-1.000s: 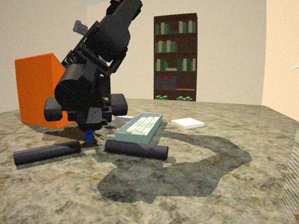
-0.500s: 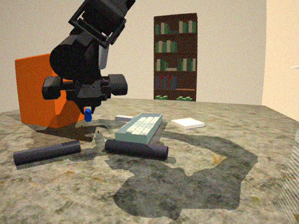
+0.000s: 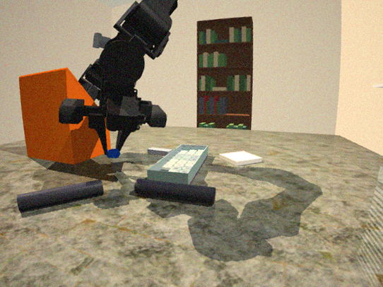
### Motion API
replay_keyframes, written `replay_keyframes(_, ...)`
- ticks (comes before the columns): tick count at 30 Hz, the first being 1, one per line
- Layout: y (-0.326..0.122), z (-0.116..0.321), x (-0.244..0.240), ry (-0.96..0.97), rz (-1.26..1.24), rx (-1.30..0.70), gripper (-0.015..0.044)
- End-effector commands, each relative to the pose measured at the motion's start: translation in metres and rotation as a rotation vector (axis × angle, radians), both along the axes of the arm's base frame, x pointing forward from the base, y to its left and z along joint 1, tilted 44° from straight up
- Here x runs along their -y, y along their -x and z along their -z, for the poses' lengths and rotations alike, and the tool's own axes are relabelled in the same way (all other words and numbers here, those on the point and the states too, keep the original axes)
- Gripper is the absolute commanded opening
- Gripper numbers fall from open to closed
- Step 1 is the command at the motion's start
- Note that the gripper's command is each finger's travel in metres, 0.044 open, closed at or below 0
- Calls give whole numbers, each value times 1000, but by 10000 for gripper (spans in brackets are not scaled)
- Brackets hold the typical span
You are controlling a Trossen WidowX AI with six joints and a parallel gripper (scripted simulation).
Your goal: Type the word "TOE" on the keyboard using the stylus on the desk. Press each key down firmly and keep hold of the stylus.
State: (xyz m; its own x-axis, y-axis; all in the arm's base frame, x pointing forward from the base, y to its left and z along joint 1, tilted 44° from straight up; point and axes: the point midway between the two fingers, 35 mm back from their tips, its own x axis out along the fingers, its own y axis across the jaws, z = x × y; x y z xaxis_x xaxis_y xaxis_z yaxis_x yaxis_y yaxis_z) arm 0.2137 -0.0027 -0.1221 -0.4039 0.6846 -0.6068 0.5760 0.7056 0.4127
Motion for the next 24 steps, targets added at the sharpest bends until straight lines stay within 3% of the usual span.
replay_keyframes(1, -2, 3, -2, 81, -5, 63, 0)
replay_keyframes(24, -35, -8, -10, 406, 93, 486, 0)
